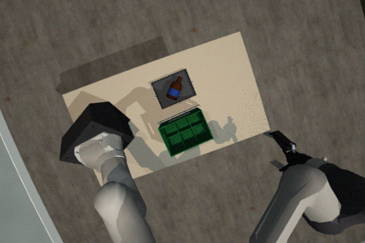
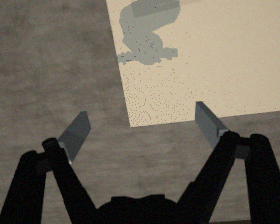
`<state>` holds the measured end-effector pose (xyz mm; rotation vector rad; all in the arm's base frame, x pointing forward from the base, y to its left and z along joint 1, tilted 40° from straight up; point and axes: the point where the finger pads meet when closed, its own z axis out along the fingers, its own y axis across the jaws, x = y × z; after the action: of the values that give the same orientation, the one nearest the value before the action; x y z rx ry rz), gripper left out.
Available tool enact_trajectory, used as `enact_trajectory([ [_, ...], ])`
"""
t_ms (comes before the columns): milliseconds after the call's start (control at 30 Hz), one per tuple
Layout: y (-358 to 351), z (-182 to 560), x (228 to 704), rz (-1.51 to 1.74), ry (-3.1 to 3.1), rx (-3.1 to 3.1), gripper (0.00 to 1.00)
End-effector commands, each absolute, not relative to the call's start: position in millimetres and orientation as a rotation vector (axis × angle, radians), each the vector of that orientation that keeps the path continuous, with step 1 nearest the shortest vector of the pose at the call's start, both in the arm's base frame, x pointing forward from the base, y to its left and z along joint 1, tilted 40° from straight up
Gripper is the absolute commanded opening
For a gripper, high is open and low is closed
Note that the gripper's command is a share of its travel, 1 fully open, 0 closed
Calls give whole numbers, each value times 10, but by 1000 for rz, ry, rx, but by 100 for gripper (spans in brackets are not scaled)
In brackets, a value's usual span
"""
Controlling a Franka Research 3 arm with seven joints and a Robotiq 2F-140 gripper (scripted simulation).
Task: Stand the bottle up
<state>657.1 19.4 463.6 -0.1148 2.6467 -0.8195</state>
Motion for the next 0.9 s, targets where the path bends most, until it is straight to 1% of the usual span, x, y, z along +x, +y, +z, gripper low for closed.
enact_trajectory([
  [0, 194, 4637, 6571, -819, 2646, -115, 100],
  [567, 201, 4627, 6572, -820, 2647, -117, 100],
  [633, 350, 4398, 6587, -839, 2653, -161, 100],
  [700, 626, 3962, 6564, -890, 2665, -294, 100],
  [800, 854, 3526, 6380, -984, 2652, -655, 100],
  [867, 1062, 3158, 6284, -984, 2652, -655, 100],
])
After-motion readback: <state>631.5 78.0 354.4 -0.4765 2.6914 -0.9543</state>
